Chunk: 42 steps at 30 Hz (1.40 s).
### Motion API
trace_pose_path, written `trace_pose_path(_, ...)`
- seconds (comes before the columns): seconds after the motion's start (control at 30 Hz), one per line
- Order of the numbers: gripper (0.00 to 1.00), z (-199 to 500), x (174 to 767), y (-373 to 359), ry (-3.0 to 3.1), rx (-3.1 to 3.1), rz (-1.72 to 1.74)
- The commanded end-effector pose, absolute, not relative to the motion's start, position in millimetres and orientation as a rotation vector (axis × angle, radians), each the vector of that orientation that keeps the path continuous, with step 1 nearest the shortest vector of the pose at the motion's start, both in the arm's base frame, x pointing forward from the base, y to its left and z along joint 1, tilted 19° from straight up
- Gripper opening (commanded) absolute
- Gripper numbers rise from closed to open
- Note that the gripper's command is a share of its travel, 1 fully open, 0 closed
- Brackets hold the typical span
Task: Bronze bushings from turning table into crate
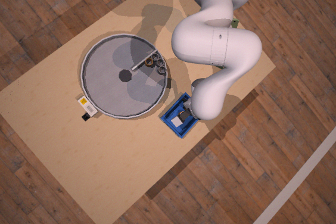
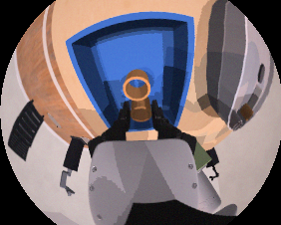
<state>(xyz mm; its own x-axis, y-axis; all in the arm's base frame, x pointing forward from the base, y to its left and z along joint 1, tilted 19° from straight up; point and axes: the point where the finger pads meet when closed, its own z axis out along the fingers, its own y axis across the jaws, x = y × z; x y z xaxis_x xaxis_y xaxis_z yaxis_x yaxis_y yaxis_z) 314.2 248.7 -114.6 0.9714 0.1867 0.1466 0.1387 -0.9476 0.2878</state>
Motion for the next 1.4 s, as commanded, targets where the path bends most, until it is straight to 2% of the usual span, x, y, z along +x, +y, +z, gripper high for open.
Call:
trace_pose_path(0.0, 0.0, -114.4, 314.6, 249.3, 0.239, 2.842, 0.251)
trace_pose_path(0.33, 0.0, -114.4, 314.6, 249.3, 0.239, 2.842, 0.251)
trace_pose_path(0.37, 0.48, -114.4, 314.6, 249.3, 0.239, 2.842, 0.251)
trace_pose_path(1.37, 0.48, -114.4, 314.6, 249.3, 0.239, 2.842, 0.251)
